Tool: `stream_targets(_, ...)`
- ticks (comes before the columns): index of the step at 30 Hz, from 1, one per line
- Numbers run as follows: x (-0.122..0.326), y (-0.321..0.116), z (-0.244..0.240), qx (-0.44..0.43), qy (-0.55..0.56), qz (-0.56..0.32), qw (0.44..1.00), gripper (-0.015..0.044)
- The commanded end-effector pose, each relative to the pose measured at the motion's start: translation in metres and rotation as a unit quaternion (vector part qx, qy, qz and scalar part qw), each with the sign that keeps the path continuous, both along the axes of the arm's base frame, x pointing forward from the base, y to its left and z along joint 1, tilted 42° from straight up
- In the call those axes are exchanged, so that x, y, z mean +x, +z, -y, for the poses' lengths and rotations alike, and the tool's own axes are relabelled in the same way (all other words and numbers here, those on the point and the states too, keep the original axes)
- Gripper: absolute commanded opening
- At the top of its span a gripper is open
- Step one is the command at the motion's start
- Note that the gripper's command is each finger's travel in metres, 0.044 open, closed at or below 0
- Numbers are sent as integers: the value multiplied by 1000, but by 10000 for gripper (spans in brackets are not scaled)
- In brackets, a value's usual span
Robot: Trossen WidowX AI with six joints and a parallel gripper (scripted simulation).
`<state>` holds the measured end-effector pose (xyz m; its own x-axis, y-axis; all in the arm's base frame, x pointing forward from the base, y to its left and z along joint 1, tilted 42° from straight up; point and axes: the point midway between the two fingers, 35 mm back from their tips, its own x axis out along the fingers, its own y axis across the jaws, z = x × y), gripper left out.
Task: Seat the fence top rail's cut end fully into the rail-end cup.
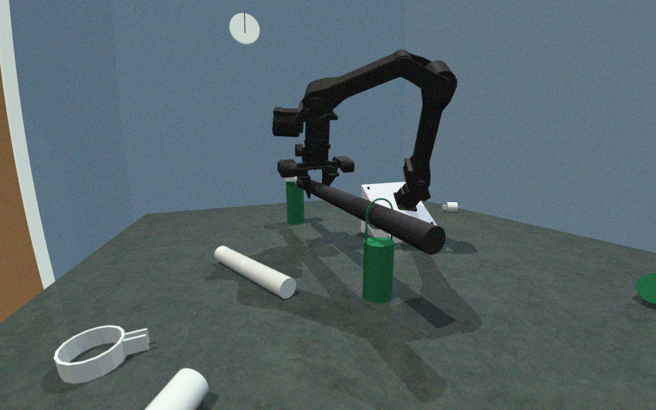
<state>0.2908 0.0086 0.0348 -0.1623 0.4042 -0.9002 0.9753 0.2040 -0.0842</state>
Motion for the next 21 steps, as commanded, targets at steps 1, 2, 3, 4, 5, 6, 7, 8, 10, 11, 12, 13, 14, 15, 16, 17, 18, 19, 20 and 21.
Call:
stream_targets(1,1,-1,4,-2,0,1,1000,0)
stream_targets(2,1,-1,4,-2,0,1,1000,0)
stream_targets(3,1,-1,4,-2,0,1,1000,0)
stream_targets(4,1,-1,5,-2,0,1,1000,0)
stream_targets(5,1,-1,5,-2,0,1,1000,0)
stream_targets(6,1,-2,6,-2,0,1,1000,0)
stream_targets(7,1,-2,6,-2,0,1,1000,0)
stream_targets(8,1,-2,6,-2,0,1,1000,0)
stream_targets(10,1,-2,7,-2,0,1,1000,0)
stream_targets(11,1,-2,7,-2,0,1,1000,0)
stream_targets(12,1,-2,8,-2,0,1,1000,0)
stream_targets(13,1,-2,8,-2,0,1,1000,0)
stream_targets(14,1,-2,9,-2,0,1,1000,0)
stream_targets(15,1,-2,9,-2,0,1,1000,0)
stream_targets(16,1,-2,9,-2,0,1,1000,0)
stream_targets(17,1,-2,10,-2,0,1,1000,0)
stream_targets(18,1,-2,10,-2,0,1,1000,0)
stream_targets(19,2,-2,11,-2,0,1,1000,0)
stream_targets(20,2,-2,11,-2,0,1,1000,0)
stream_targets(21,2,-2,11,-2,0,1,1000,0)
